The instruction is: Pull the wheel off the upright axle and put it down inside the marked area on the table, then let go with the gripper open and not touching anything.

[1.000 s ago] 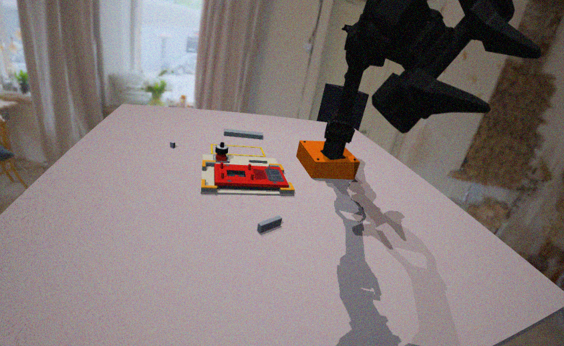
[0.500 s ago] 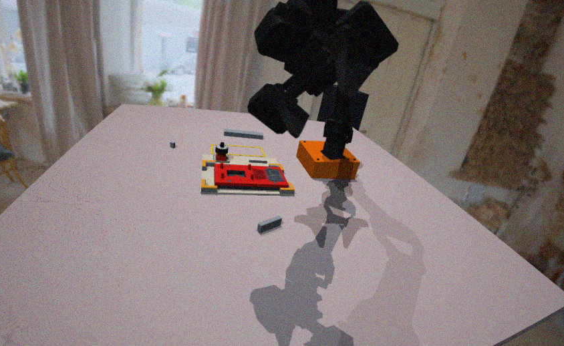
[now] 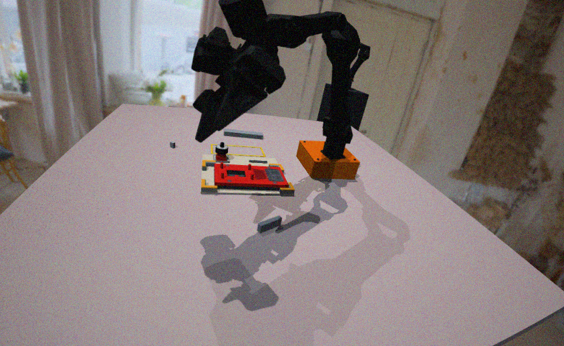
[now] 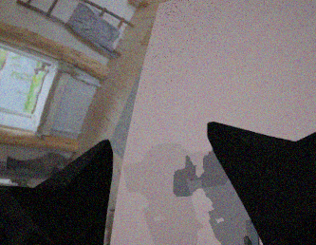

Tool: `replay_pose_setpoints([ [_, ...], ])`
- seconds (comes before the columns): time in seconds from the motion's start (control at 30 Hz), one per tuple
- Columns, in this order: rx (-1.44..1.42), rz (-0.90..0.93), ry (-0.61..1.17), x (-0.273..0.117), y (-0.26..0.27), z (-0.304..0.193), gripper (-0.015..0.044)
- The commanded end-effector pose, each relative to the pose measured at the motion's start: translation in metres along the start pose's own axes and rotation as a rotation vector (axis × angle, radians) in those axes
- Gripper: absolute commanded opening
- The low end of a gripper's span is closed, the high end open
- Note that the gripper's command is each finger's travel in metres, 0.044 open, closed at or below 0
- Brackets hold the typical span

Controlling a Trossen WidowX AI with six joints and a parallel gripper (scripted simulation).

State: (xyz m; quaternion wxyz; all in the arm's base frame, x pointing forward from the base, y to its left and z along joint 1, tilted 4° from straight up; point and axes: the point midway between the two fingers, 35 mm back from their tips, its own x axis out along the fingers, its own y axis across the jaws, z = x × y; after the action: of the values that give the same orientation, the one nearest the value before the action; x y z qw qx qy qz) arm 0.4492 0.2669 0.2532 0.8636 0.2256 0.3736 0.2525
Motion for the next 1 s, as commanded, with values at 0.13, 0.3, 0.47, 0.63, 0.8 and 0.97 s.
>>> replay_pose_setpoints([
  [0.13, 0.014, -0.196, 0.029, -0.017, -0.083, 0.008, 0.0300],
  [0.3, 0.019, -0.313, 0.071, -0.035, -0.134, 0.007, 0.0300],
  [0.47, 0.029, -0.420, 0.125, -0.056, -0.181, 0.001, 0.0300],
  [0.63, 0.046, -0.518, 0.193, -0.083, -0.225, -0.008, 0.0300],
  [0.8, 0.070, -0.603, 0.272, -0.112, -0.265, -0.022, 0.0300],
  [0.97, 0.103, -0.674, 0.365, -0.146, -0.300, -0.041, 0.0300],
])
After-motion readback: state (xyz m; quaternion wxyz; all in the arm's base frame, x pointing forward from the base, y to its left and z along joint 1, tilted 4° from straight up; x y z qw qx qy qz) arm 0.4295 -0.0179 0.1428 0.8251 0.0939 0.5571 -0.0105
